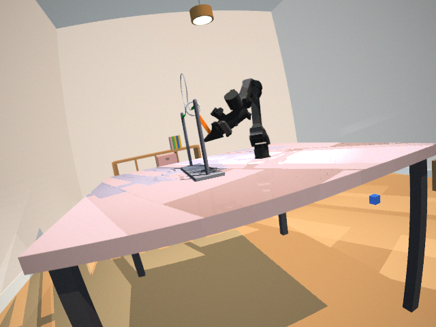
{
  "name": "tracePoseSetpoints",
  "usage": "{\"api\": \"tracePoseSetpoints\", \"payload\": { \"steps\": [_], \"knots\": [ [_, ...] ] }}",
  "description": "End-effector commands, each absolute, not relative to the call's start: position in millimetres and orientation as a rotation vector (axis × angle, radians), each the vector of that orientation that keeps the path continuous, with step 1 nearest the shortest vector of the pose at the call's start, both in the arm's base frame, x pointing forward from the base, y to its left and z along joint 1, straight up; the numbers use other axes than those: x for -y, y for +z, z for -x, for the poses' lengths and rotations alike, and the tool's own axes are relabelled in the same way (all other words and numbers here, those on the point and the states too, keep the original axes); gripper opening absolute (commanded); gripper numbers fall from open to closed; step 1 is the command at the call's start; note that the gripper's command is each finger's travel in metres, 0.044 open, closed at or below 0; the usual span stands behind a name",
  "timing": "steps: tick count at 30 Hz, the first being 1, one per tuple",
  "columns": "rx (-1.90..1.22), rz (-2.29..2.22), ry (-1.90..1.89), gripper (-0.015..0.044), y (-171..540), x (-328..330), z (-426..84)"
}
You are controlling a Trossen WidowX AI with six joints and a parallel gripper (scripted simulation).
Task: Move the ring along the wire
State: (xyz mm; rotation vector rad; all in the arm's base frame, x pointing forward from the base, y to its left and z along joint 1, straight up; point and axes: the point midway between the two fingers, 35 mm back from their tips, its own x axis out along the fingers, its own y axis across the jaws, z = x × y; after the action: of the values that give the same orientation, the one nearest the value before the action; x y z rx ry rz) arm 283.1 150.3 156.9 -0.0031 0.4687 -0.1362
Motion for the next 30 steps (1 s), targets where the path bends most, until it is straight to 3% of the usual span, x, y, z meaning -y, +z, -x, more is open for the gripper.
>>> {"api": "tracePoseSetpoints", "payload": {
  "steps": [1, 29, 30],
  "knots": [
    [-0.464, -0.002, -0.139, -0.0150, 156, -151, -284],
    [-0.464, -0.002, -0.139, -0.0150, 140, -151, -284],
    [-0.465, 0.000, -0.136, -0.0124, 141, -152, -284]
  ]
}}
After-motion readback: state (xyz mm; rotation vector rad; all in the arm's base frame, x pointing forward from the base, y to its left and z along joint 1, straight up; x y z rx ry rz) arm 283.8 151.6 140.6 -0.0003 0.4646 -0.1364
